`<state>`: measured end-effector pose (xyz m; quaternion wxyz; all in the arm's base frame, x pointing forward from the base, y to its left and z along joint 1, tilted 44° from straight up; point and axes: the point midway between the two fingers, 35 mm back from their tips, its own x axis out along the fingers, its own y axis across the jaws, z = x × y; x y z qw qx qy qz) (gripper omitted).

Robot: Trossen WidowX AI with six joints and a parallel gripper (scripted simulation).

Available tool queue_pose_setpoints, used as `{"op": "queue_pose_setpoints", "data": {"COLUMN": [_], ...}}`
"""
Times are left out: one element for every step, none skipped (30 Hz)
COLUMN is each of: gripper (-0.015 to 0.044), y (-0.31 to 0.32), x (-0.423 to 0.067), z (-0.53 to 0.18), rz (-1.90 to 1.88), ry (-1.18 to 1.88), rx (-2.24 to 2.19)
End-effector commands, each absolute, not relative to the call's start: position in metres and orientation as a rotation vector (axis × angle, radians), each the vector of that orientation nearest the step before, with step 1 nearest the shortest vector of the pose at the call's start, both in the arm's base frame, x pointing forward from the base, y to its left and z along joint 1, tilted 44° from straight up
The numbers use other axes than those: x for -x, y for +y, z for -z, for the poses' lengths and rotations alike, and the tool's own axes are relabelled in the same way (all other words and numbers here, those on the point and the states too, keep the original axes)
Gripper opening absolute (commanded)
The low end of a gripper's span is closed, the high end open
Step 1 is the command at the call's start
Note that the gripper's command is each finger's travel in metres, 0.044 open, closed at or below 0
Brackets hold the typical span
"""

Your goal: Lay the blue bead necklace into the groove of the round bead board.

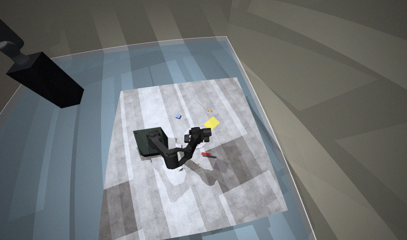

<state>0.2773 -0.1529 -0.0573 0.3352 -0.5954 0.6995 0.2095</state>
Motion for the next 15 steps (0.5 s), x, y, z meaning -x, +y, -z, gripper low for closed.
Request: {"op": "queue_pose_setpoints", "data": {"gripper": [0.0107,0.0100,0.0093,0.0087,0.0080,0.0073,0.0067,0.0060,0.0053,0.0047,0.0040,0.0033,0.0027,0.0020,0.0013], "y": [-0.1525,-0.1525,-0.1525,-0.1525,-0.1525,-0.1525,-0.1525,-0.1525,-0.1525,-0.1525,-0.1525,-0.1525,-0.1525,-0.1525,-0.1525], "x": [-0.2779,-0.2779,-0.2779,-0.2779,-0.2779,-0.2779,-0.2779,-0.2779,-0.2779,-0.2779,-0.2779,-0.2779,-0.2779,-0.2779,-0.2779], "z": [0.0572,0.0572,0.0572,0.0572,0.0572,0.0572,0.0572,0.0572,0.0572,0.0572,0.0572,0.0572,0.0572,0.0572,0.0572], "rz": [-0.546,-0.546,-0.546,-0.546,-0.546,-0.546,-0.546,-0.546,-0.546,-0.546,-0.546,-0.546,-0.546,-0.546,-0.546], "ry": [1.822,1.822,1.822,1.822,1.822,1.822,1.822,1.822,1.822,1.822,1.822,1.822,1.822,1.822,1.822], "rx": [1.552,1.552,1.552,1.552,1.552,1.552,1.552,1.552,1.552,1.552,1.552,1.552,1.552,1.552,1.552]}}
